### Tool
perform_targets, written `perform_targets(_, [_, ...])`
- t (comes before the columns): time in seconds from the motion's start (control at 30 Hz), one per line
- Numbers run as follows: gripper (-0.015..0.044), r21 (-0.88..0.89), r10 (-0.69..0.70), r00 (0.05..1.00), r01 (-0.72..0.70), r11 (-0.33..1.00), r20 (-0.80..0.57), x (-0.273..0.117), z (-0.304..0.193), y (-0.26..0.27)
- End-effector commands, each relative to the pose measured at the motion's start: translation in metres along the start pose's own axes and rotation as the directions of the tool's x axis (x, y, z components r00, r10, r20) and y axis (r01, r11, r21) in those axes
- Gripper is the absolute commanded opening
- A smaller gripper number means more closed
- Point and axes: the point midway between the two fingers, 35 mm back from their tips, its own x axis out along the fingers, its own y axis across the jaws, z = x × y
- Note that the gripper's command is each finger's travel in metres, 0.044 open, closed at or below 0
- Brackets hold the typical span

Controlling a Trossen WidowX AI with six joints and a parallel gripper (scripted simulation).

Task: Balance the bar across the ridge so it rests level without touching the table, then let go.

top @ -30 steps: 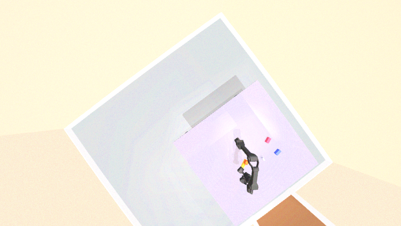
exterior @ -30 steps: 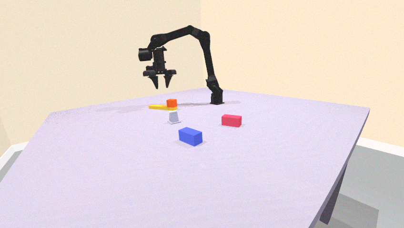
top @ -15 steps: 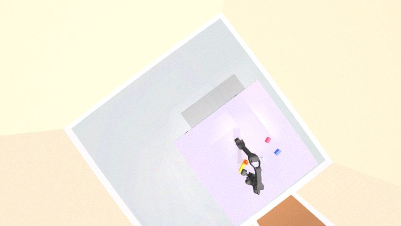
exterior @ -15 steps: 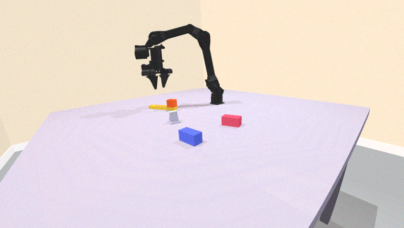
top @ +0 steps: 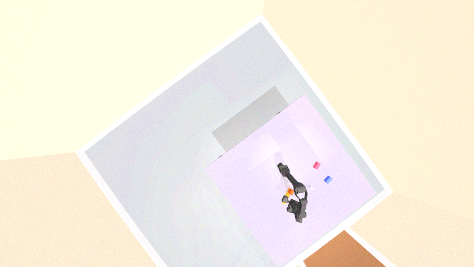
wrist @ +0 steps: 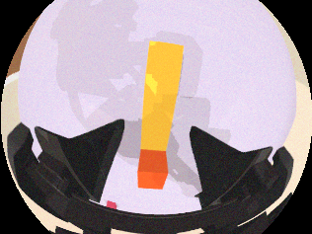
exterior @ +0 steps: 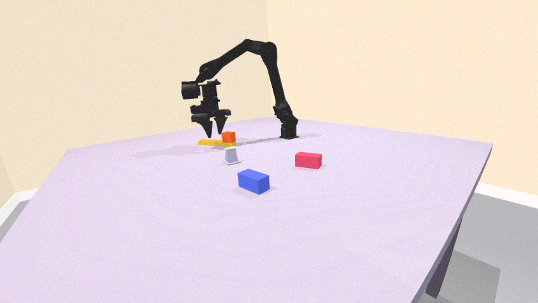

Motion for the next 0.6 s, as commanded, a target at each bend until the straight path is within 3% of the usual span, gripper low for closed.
perform_targets(0.0, [0.0315,-0.005,0.002,1.0,-0.002,1.0,0.011,0.005,0.001,0.0])
perform_targets(0.57, [0.0315,-0.005,0.002,1.0,-0.002,1.0,0.011,0.028,0.001,0.0])
